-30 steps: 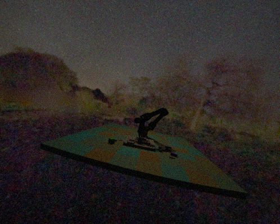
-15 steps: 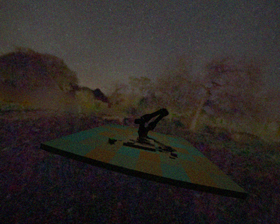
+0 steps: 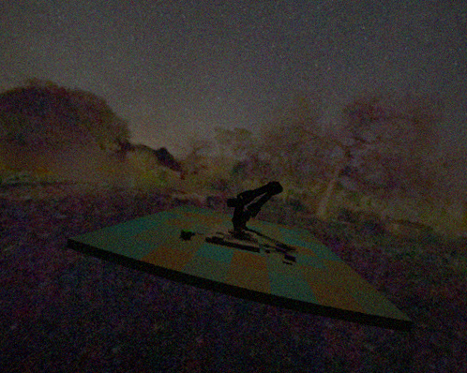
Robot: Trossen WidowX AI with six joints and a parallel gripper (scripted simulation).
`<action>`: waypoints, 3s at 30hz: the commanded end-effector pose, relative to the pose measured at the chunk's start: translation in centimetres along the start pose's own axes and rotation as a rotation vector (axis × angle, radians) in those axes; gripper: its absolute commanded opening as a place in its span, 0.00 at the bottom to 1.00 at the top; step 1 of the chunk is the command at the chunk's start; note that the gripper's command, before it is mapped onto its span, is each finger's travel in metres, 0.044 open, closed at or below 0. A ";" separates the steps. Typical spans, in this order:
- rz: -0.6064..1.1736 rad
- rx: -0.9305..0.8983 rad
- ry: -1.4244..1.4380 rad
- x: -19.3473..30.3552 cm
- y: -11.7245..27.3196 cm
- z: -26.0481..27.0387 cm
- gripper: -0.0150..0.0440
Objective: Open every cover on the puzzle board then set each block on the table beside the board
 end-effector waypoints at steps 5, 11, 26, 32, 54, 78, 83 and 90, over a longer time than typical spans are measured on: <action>-0.003 0.006 -0.003 -0.9 0.1 -0.3 0.25; -0.003 0.006 -0.003 -1.4 0.1 -0.5 0.25; -0.003 0.006 -0.003 -2.9 0.1 -0.9 0.25; -0.004 0.006 -0.003 -3.5 0.0 -1.0 0.25; -0.008 0.007 -0.003 -5.6 0.0 -1.4 0.25; -0.008 0.007 -0.003 -6.6 1.3 -1.6 0.25; -0.008 0.006 -0.003 -6.7 2.0 -1.6 0.25; -0.007 0.006 -0.003 -6.7 2.8 -1.6 0.25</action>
Point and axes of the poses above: the point midway between the two fingers, 35 mm back from their tips, its own y axis back along the fingers, its own z axis across the jaws, x = y × z, the point moved 10 cm from there along y, back along the fingers, and after that the axes turned 14 degrees about y, right-handed, at the moved point
